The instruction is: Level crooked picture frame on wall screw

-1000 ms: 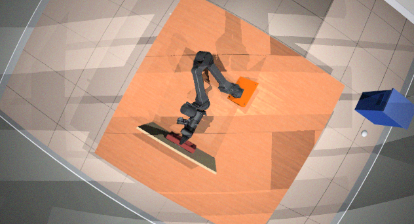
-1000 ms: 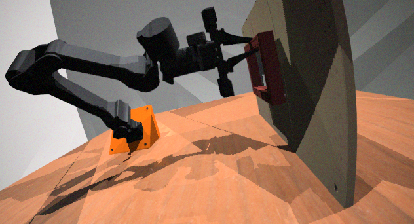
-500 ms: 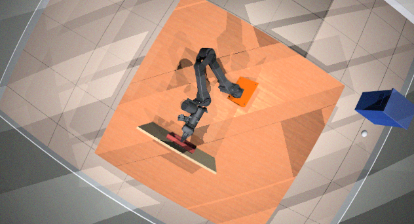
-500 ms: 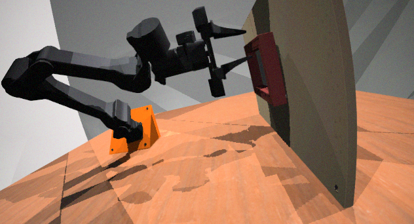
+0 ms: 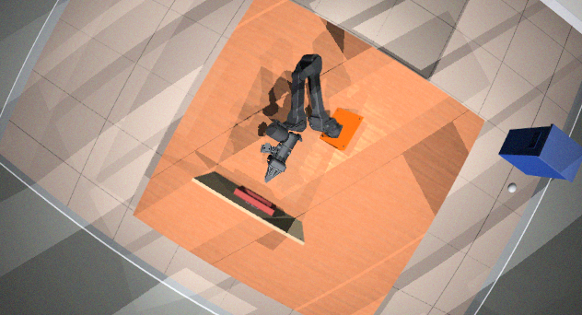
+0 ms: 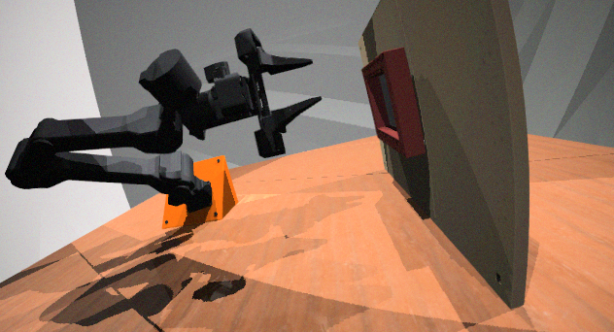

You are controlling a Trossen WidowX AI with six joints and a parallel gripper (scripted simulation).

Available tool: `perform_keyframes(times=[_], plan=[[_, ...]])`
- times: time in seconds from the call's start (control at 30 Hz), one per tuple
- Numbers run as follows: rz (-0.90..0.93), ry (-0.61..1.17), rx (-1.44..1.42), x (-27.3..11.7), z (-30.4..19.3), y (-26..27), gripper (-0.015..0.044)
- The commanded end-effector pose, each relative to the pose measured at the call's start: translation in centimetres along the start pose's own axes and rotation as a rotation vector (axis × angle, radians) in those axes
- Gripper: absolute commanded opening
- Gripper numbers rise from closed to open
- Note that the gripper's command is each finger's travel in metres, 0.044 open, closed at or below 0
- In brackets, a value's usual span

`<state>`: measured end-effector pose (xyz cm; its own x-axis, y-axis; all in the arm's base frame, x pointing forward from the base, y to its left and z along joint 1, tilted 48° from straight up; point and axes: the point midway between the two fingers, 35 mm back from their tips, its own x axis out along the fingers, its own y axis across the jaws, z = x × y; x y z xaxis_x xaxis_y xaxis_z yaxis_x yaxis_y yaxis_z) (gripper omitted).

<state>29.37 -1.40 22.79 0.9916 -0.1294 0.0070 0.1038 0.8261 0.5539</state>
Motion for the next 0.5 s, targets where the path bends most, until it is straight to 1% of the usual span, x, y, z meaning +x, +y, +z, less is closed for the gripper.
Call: perform_keyframes(times=[0.0,0.27,0.47], plan=[[0.002,0.002,0.0,-0.2,-0.2,0.9,0.026],[-0.007,0.012,-0.012,-2.4,-1.3,5.6,0.026],[-0.005,0.015,-0.01,-2.4,-1.5,5.6,0.026]])
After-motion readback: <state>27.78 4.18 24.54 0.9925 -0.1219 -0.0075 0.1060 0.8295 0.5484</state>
